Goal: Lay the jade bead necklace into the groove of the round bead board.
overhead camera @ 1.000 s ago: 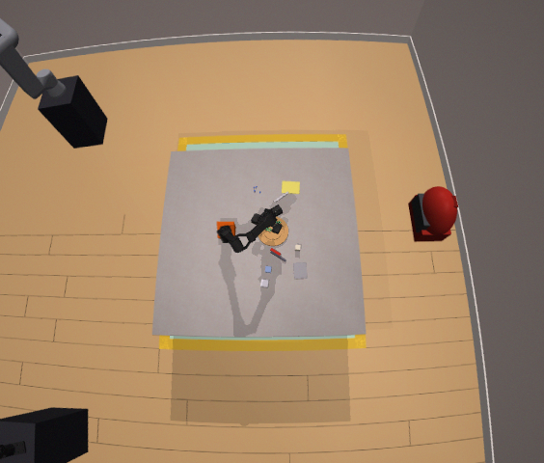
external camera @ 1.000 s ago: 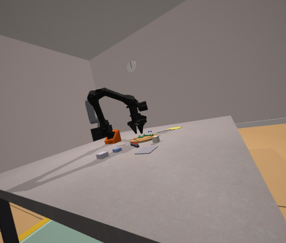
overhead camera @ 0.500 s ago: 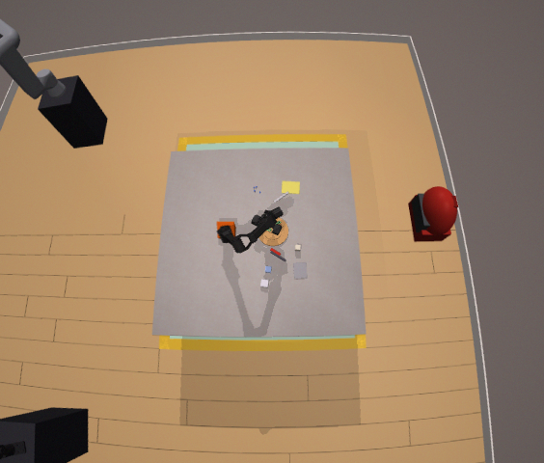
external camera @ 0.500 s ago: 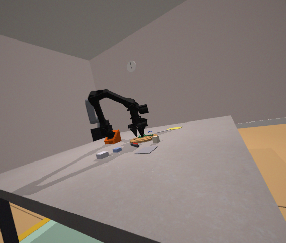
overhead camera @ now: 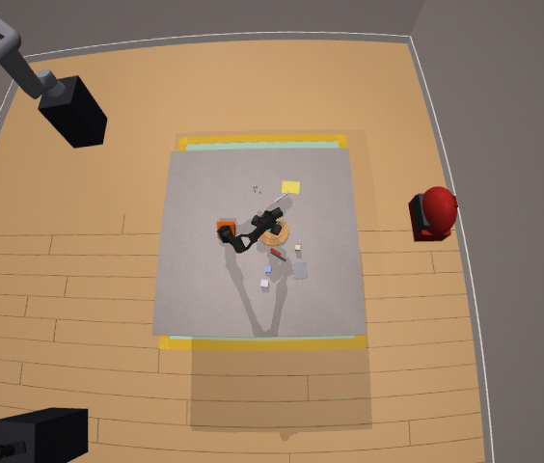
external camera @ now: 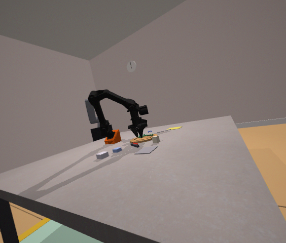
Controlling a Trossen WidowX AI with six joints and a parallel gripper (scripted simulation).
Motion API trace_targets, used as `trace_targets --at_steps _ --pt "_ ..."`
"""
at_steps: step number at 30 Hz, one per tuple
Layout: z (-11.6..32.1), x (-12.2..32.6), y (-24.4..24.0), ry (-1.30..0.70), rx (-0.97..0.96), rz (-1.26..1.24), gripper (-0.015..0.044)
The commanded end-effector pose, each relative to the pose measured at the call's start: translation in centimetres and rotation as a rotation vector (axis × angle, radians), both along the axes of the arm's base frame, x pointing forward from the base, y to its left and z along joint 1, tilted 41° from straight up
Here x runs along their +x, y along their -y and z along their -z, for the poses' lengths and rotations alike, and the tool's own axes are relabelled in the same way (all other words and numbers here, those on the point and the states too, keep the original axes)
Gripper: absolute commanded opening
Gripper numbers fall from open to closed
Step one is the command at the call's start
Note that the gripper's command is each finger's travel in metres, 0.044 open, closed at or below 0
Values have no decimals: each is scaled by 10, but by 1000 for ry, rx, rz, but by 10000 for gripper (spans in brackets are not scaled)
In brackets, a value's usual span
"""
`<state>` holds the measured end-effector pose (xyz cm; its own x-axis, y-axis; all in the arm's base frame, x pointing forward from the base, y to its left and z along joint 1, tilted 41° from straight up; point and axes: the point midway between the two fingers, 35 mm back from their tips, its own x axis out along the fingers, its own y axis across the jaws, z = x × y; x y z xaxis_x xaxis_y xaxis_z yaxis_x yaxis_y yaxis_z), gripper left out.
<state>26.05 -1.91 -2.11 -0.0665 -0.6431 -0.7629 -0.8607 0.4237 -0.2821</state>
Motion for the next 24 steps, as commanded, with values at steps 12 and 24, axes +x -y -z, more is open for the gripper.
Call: trace_targets --at_steps 12,24 --pt "0 0 0 0 0 0 0" --pt "0 0 0 0 0 0 0"
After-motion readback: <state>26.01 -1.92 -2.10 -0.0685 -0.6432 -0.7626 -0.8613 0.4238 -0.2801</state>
